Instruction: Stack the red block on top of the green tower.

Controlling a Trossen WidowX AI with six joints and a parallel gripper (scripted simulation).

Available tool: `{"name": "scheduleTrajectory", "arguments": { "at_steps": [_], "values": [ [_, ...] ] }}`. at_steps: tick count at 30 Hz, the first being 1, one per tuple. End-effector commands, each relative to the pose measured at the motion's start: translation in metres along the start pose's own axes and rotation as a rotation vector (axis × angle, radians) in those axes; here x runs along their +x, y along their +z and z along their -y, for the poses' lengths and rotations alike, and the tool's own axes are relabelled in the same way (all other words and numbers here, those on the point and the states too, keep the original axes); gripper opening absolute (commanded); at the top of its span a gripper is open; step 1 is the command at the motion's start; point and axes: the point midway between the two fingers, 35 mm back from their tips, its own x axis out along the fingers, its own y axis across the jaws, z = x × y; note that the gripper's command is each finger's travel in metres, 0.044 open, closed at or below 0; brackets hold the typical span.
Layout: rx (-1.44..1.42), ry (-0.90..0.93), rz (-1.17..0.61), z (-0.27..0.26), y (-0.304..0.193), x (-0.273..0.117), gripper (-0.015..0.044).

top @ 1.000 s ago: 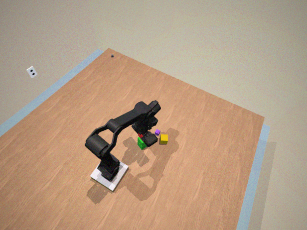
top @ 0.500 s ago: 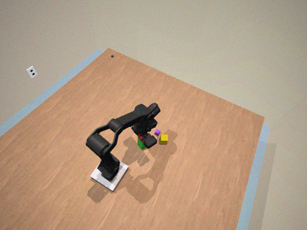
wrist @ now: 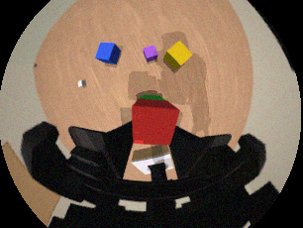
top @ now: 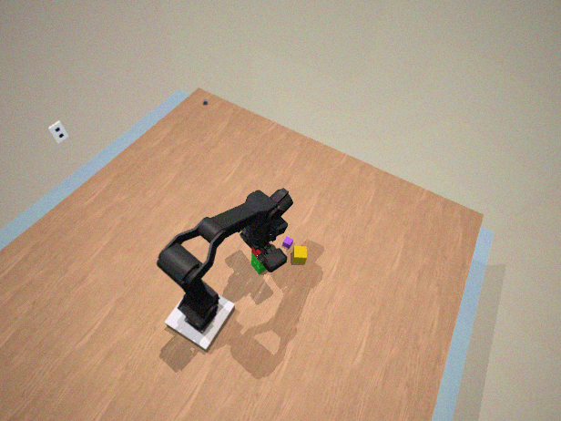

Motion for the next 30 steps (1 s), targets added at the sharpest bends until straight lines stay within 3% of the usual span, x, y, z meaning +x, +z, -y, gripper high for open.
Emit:
{"name": "scheduleTrajectory", "arguments": {
  "at_steps": [1,5,22,30],
  "values": [
    [-0.005,-0.004,0.001,0.0005,0.0002,0.0005,0.0000],
    [-0.005,-0.004,0.001,0.0003,0.0004,-0.0033,0.0000],
    [0.000,0.000,-0.001,0.0000,-0.0001,-0.0001,0.0440],
    [0.000,0.000,-0.001,0.0000,-0.0001,-0.0001,0.0440]
  ]
}}
